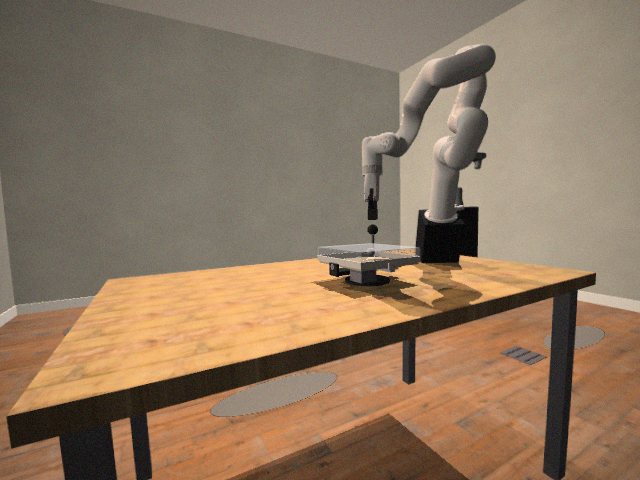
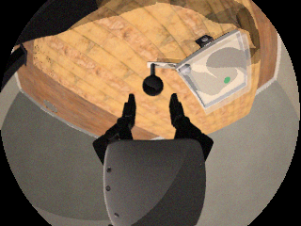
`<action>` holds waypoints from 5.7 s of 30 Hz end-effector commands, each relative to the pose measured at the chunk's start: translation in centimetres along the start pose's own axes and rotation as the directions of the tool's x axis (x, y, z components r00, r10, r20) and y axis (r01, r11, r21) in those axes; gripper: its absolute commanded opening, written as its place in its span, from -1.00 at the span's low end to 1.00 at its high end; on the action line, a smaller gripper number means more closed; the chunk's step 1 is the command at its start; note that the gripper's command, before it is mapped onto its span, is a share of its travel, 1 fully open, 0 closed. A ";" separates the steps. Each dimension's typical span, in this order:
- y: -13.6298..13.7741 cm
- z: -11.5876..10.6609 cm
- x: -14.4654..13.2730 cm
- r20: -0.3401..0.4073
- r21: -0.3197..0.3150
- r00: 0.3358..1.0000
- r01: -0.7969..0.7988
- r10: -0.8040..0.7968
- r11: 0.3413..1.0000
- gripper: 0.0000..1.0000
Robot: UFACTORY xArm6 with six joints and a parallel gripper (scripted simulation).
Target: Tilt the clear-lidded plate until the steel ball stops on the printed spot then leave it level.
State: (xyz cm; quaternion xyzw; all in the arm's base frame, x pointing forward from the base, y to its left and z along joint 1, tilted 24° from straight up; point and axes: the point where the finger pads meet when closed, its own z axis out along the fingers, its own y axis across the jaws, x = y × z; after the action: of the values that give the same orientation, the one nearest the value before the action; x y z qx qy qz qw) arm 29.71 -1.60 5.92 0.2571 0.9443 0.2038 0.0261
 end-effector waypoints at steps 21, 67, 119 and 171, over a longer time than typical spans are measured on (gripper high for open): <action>0.1 1.7 -0.2 0.002 -0.001 1.000 0.000 0.000 1.000 0.22; 0.2 2.2 -0.2 0.002 0.000 1.000 0.000 0.000 1.000 0.22; 0.2 5.6 -0.3 0.002 -0.001 1.000 0.000 0.000 1.000 0.22; 0.2 5.7 -0.3 0.002 0.000 1.000 0.000 0.000 1.000 -1.00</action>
State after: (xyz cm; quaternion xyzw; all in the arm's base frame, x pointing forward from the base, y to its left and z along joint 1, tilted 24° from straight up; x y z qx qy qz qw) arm 30.80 0.56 0.71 0.2571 0.9443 0.2037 0.0260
